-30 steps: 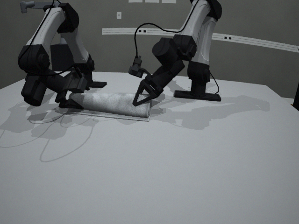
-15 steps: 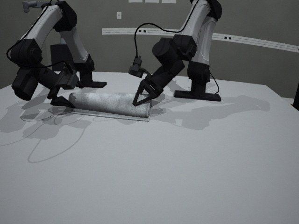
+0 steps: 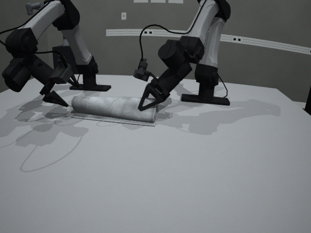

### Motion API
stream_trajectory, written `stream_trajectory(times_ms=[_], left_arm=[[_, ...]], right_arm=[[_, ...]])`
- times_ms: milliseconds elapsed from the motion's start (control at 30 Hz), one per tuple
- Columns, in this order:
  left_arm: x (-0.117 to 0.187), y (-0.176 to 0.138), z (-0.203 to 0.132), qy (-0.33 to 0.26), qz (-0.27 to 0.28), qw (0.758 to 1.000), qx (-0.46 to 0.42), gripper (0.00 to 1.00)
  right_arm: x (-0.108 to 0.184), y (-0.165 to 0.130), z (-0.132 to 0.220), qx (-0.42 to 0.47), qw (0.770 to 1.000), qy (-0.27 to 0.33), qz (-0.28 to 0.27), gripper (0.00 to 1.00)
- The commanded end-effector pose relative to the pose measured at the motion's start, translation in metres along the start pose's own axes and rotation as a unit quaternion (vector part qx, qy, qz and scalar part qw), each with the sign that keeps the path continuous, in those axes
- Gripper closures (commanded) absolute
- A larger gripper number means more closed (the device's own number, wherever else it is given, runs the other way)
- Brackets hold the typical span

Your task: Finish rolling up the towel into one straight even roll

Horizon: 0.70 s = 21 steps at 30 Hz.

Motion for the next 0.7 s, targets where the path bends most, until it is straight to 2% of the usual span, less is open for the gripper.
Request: stream_trajectory(times_ms=[0,200,367,667], left_arm=[[-0.0014,-0.002,-0.0036,-0.029,0.003,0.999,0.021,0.61],[-0.0009,-0.0018,-0.002,-0.058,-0.001,0.997,0.045,0.61],[-0.0003,-0.0016,0.0004,-0.105,-0.007,0.991,0.084,0.61],[0.0004,-0.0016,0.0054,-0.207,-0.02,0.964,0.167,0.61]], right_arm=[[0.0135,0.0069,0.0029,0.004,0.995,0.091,0.048,0.15],[0.0135,0.0069,0.0029,0.004,0.995,0.091,0.048,0.15],[0.0135,0.0069,0.0029,0.004,0.995,0.091,0.048,0.15],[0.0135,0.0069,0.0029,0.004,0.995,0.091,0.048,0.15]])
Point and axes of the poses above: on each arm, the point where the finger pads meet when closed, its own x axis back along the fingers, its own z axis across the jaws, y = z × x, the point moved 2 cm from there along x, back along the fingers, and after that the axes turned 12 degrees about -x, right-handed, at the moved point
